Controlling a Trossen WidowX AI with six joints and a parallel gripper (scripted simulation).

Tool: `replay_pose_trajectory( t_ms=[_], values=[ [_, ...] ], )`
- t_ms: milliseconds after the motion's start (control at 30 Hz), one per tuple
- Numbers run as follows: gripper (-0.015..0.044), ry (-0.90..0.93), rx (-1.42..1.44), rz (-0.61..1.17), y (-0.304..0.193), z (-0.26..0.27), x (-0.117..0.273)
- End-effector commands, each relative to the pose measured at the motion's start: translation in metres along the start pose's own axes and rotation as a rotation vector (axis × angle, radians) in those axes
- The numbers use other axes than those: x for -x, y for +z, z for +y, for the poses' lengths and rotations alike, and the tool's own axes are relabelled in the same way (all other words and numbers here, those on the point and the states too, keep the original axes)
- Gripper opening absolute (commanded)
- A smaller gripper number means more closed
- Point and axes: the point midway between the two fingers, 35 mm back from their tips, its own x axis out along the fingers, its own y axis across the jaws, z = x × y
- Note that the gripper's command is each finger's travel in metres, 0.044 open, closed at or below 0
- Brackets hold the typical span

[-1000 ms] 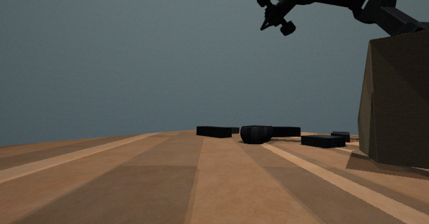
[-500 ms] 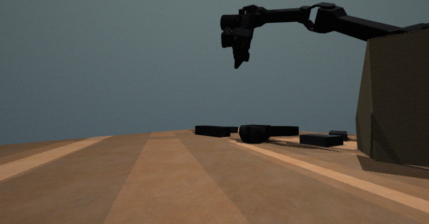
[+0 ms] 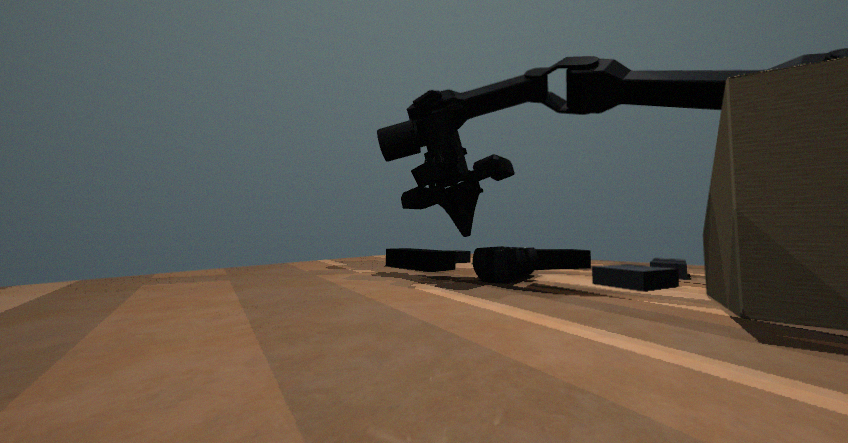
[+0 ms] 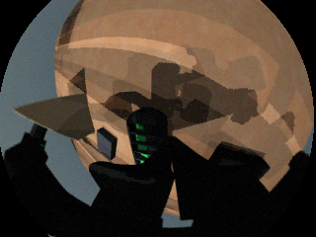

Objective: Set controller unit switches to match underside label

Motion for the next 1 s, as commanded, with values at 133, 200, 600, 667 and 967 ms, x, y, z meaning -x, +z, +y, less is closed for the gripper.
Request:
replay_pose_trajectory(
  t_ms=[133,200,600,667,967],
  values=[
    [0.0,0.016,0.076,0.018,0.001,-0.001,-0.009],
    [0.0,0.007,0.077,0.037,0.002,-0.001,-0.009],
    [0.0,-0.029,0.078,0.047,-0.001,-0.003,-0.007],
    [0.0,-0.056,0.08,0.025,-0.008,-0.004,-0.007],
    [0.0,-0.19,0.087,-0.048,-0.041,0.006,-0.012]
  ],
)
